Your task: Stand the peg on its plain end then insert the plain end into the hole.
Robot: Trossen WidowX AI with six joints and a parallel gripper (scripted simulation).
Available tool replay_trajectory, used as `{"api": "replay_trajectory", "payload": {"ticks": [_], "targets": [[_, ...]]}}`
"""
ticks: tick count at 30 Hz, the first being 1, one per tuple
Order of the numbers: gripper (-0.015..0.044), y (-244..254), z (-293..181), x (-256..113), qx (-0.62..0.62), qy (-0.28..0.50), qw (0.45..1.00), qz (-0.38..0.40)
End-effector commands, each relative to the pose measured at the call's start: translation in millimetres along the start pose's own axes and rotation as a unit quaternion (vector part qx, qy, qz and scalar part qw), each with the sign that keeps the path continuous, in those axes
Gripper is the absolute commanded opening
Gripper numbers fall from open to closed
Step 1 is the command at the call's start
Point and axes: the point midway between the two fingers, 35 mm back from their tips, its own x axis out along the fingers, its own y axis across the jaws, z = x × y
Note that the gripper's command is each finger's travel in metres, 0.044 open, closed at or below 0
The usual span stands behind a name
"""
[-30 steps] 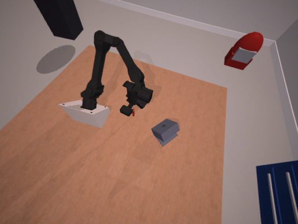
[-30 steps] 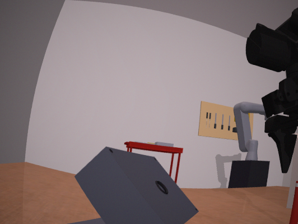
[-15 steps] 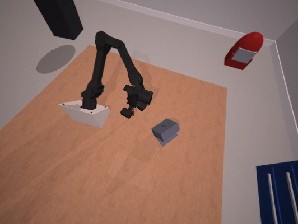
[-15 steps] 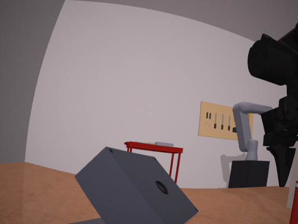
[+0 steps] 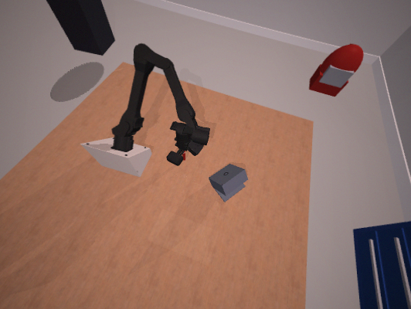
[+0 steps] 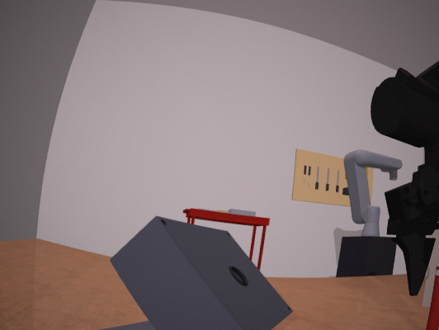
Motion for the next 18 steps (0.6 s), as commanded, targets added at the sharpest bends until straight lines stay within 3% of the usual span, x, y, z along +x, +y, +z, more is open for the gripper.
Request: {"api": "replay_trajectory", "payload": {"ticks": [1,2,17,18], "targets": [[0.044,0.0,-1.7,5.2,0.003,0.001,1.0,0.002],[0.044,0.0,-1.8,5.4,0.003,0.001,1.0,0.002],[0.0046,0.1,-0.6,2.5,0.0,0.001,1.0,0.0],[0.004,0.1,-0.6,2.5,0.0,0.001,1.0,0.0]]}}
